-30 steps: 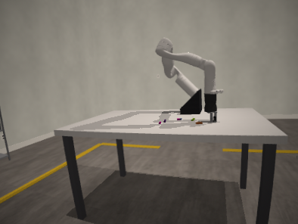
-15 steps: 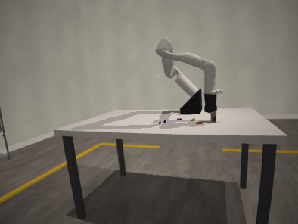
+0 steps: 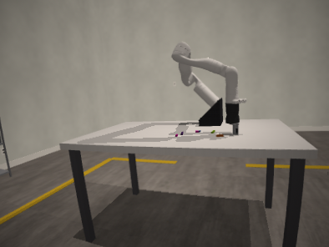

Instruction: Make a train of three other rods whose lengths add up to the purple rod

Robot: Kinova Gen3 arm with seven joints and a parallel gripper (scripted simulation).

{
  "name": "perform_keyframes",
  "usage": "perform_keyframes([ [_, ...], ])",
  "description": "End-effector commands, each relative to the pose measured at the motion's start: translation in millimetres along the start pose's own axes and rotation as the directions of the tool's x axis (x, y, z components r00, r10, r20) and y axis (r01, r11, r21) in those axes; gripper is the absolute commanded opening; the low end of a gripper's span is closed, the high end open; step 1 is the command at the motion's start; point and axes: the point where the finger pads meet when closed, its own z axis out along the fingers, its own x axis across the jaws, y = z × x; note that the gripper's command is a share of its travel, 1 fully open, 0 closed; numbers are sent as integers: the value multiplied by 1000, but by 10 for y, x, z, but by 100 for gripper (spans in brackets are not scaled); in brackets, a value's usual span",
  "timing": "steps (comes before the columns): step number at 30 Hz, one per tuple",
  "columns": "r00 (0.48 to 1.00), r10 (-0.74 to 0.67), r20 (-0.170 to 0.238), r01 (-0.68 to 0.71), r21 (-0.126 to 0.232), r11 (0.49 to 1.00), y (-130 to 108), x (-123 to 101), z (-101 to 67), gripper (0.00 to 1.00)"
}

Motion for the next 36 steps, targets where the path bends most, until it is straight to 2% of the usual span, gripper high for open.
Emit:
perform_keyframes([
  [1,1000,0,0,0,2,1000,-7,0,-10,24],
  [12,1000,0,0,0,2,1000,-7,0,-15,24],
  [15,1000,0,0,0,2,1000,-7,0,-73,24],
  [18,1000,0,0,0,2,1000,-7,0,-216,24],
  [22,1000,0,0,0,2,1000,-6,0,-502,24],
  [24,1000,0,0,0,2,1000,-6,0,-502,24],
  [30,1000,0,0,0,2,1000,-5,0,-902,24],
  [33,1000,0,0,0,2,1000,-5,0,-993,24],
  [36,1000,0,0,0,2,1000,-5,0,-1010,24],
])
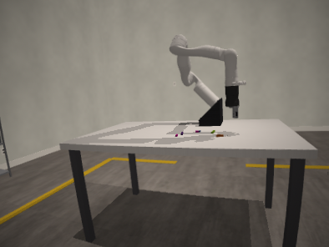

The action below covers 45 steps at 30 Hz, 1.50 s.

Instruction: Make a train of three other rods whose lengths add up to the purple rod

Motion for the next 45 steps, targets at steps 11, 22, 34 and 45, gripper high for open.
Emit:
perform_keyframes([
  [11,1000,2,-2,-2,9,1000,-24,20,-52,24],
  [22,999,-42,2,42,9,999,26,86,-62,24],
  [34,966,-259,16,258,18,966,308,412,-102,24],
  [45,865,-501,17,501,30,865,718,788,-119,24],
])
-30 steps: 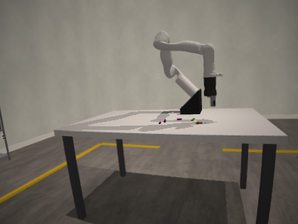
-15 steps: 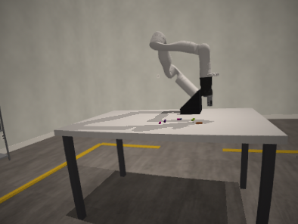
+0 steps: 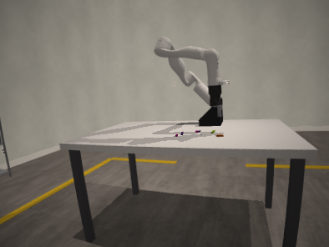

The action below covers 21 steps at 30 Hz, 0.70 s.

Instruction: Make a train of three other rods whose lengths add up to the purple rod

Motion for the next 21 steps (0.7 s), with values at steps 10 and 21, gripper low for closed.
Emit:
perform_keyframes([
  [10,958,-287,-3,287,6,958,827,180,-30,24],
  [21,856,-517,-8,517,-11,856,1442,178,-5,24],
])
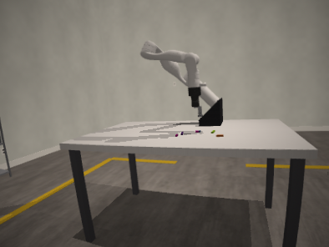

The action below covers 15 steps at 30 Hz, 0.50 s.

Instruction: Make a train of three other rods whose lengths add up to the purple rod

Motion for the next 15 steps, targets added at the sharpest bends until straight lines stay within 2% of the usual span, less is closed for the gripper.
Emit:
perform_keyframes([
  [1,1000,-17,-3,17,-2,1000,212,-63,-11,24],
  [5,997,-79,-3,79,-9,997,339,-153,-1,24],
  [15,990,-140,-2,140,-16,990,464,-246,9,24],
])
